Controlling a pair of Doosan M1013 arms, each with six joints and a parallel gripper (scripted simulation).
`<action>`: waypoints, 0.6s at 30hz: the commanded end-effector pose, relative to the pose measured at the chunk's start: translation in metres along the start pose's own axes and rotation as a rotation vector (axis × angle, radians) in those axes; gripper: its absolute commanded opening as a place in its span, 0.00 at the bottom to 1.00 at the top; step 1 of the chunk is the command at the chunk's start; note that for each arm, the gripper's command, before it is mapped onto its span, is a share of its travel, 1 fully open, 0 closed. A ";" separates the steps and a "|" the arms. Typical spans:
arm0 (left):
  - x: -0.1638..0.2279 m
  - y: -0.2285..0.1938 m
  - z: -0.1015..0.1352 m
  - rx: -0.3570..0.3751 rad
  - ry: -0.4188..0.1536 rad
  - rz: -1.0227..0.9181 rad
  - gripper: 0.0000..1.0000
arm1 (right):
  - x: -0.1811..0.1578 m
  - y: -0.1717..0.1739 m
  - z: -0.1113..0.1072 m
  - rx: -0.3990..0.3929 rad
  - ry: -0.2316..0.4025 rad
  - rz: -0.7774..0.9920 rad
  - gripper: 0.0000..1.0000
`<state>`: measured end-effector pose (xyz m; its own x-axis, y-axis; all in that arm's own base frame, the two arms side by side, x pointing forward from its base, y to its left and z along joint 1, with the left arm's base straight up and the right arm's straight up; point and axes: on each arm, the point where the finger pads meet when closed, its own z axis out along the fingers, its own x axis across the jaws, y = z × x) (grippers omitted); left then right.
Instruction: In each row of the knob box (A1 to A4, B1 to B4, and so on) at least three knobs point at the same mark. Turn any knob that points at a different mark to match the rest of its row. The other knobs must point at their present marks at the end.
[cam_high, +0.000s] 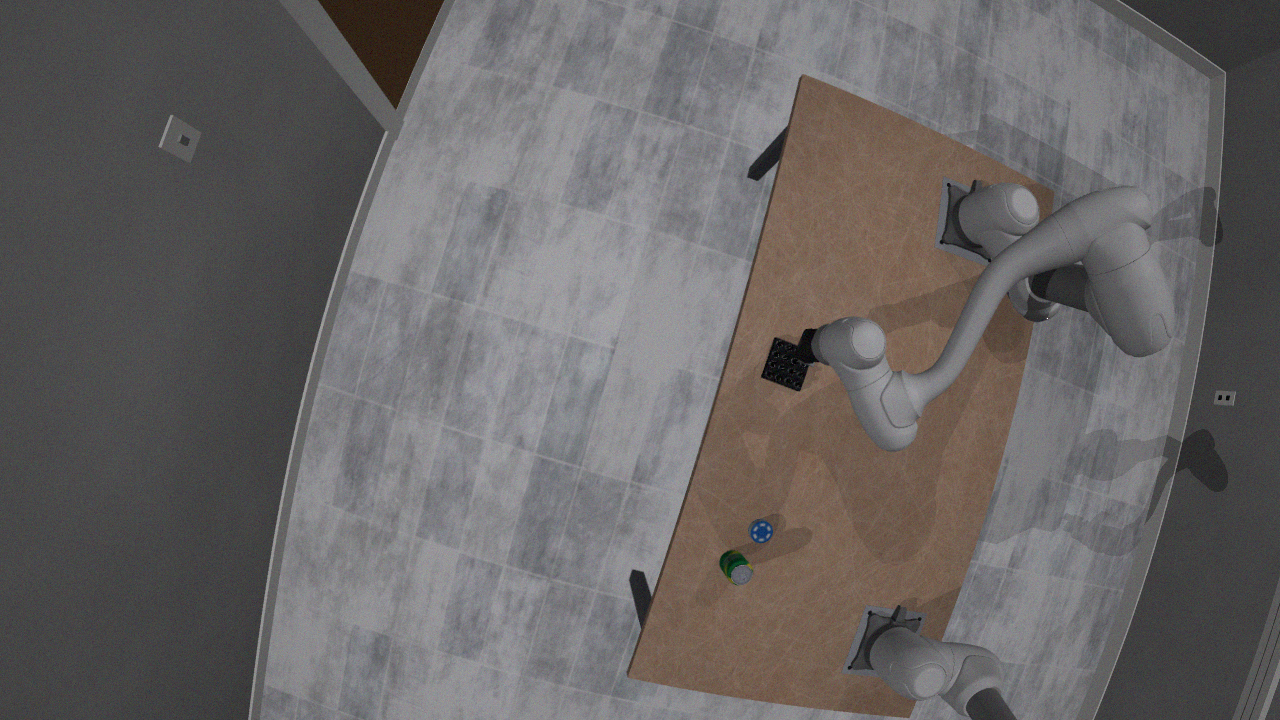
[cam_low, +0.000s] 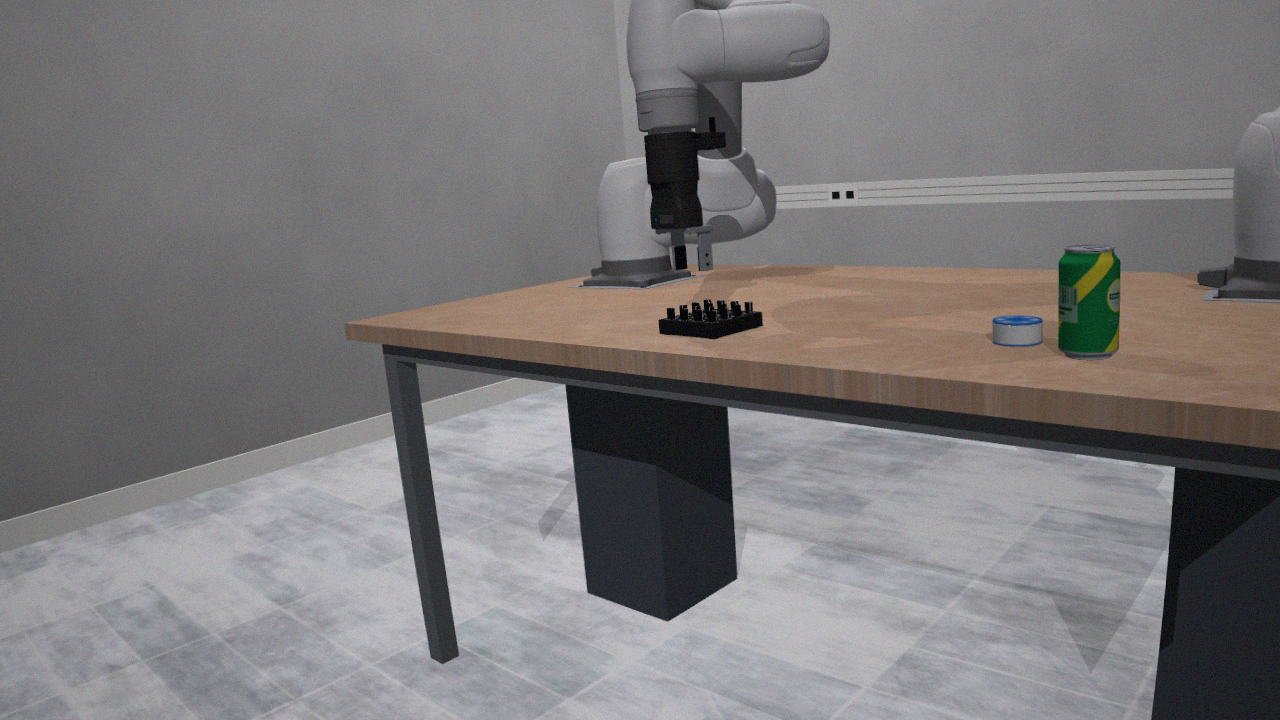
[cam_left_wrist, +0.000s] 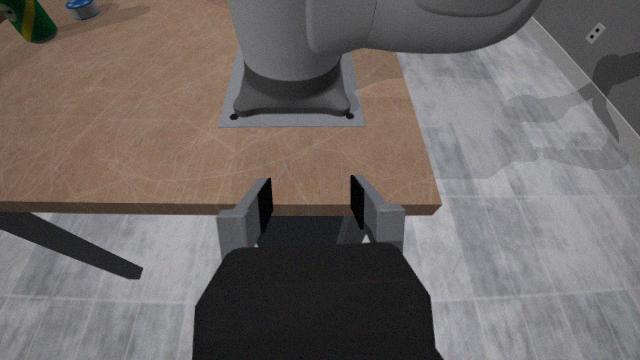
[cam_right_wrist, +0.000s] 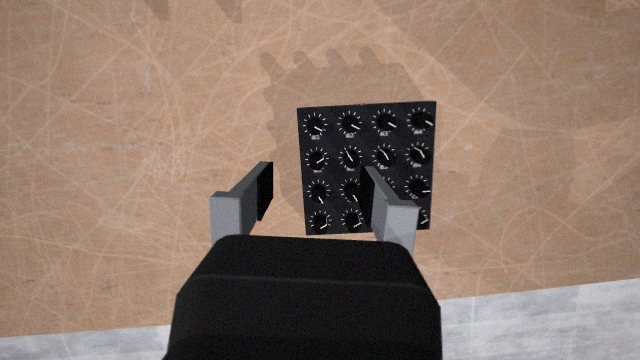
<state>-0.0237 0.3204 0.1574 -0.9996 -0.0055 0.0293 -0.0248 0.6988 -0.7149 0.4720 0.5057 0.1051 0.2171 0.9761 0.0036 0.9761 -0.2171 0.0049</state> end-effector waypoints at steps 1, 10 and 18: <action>0.002 0.001 -0.003 -0.012 0.000 -0.011 1.00 | 0.002 -0.002 -0.001 0.008 -0.003 -0.106 1.00; 0.002 0.001 -0.003 -0.012 0.000 -0.011 1.00 | 0.000 -0.003 -0.001 0.009 -0.005 -0.107 0.46; 0.002 0.001 -0.003 -0.012 0.000 -0.011 1.00 | 0.001 -0.003 -0.001 0.008 -0.005 -0.104 0.46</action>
<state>-0.0237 0.3204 0.1574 -0.9996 -0.0055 0.0293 -0.0248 0.6988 -0.7149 0.4730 0.5047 0.1059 0.1194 0.9928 0.0014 0.9928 -0.1194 0.0039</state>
